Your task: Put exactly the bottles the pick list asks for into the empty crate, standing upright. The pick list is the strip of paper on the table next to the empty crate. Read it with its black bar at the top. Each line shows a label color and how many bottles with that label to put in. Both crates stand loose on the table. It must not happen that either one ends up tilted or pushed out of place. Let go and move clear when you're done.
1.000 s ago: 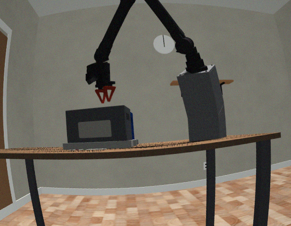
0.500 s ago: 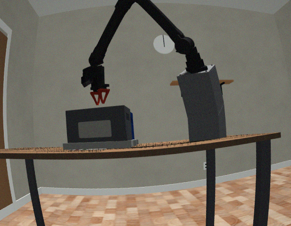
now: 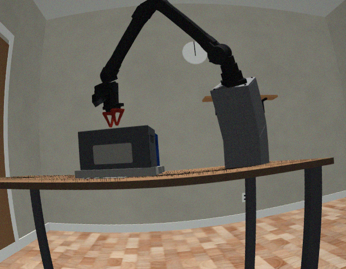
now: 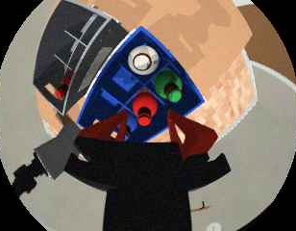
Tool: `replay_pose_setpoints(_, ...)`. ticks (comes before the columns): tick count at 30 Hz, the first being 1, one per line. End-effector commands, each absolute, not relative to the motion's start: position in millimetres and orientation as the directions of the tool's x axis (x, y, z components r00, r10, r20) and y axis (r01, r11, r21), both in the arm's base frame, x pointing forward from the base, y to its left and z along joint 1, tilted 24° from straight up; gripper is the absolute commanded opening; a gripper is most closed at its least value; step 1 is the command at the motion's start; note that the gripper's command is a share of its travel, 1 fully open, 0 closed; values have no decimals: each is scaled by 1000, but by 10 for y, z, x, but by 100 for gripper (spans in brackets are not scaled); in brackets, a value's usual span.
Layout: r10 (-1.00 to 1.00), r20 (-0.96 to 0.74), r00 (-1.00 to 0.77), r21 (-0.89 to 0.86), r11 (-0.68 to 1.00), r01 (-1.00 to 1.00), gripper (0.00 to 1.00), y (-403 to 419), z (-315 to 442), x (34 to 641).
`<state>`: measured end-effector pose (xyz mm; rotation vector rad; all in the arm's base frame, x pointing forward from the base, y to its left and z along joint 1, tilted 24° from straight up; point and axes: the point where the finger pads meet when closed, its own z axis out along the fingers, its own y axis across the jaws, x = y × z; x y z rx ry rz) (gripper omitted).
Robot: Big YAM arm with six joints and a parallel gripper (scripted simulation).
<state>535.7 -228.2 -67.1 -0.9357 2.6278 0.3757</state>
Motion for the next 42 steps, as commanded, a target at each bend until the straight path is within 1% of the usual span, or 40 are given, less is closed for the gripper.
replay_pose_setpoints(1, -562, -399, -725, 109, 756, -646, 61, -2628, -619, 5542)
replay_pose_setpoints(8, -562, -399, -725, 107, 756, -646, 61, -2919, -675, 5732)
replay_pose_setpoints(12, -562, -399, -725, 107, 756, -645, 61, -2939, -676, 5744)
replay_pose_setpoints(15, -587, -410, -698, 69, 743, -665, 61, -2847, -421, 5874)
replay_pose_setpoints(42, -588, -411, -697, 67, 743, -666, 61, -2798, -363, 5923)
